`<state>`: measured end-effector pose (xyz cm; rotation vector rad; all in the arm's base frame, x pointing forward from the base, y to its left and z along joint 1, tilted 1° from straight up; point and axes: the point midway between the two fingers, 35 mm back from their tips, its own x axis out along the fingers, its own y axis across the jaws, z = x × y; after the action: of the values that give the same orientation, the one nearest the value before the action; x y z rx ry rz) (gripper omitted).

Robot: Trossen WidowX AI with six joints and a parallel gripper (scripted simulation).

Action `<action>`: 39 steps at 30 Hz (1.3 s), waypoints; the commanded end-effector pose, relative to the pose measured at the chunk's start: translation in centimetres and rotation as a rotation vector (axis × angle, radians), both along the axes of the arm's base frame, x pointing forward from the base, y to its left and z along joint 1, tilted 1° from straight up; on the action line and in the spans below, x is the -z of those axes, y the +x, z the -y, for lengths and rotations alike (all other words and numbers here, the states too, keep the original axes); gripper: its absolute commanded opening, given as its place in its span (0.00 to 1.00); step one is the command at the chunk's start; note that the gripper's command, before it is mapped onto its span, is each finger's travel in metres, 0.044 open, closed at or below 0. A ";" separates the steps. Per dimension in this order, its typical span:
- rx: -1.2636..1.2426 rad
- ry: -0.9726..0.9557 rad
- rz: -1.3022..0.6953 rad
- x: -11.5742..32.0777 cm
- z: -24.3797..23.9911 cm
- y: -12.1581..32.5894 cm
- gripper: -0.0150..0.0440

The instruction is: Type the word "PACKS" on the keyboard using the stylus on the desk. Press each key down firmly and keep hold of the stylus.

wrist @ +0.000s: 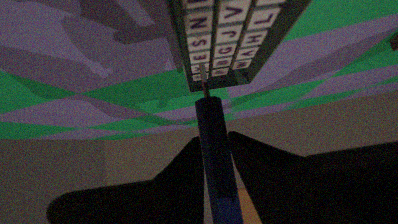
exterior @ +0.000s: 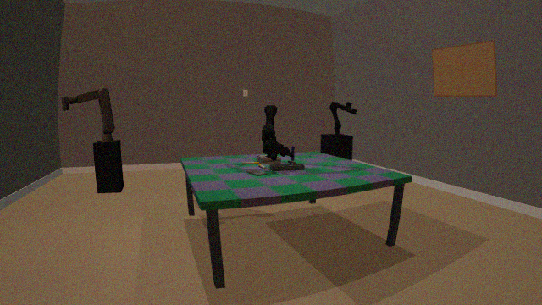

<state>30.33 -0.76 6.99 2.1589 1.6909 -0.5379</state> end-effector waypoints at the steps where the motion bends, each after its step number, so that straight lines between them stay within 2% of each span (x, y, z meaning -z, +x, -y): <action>1: 0.003 0.004 -0.004 0.2 0.0 0.0 0.39; 39: 0.003 0.004 -0.005 1.9 0.0 0.1 0.39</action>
<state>30.41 -0.76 5.12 2.1602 1.6924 -0.5391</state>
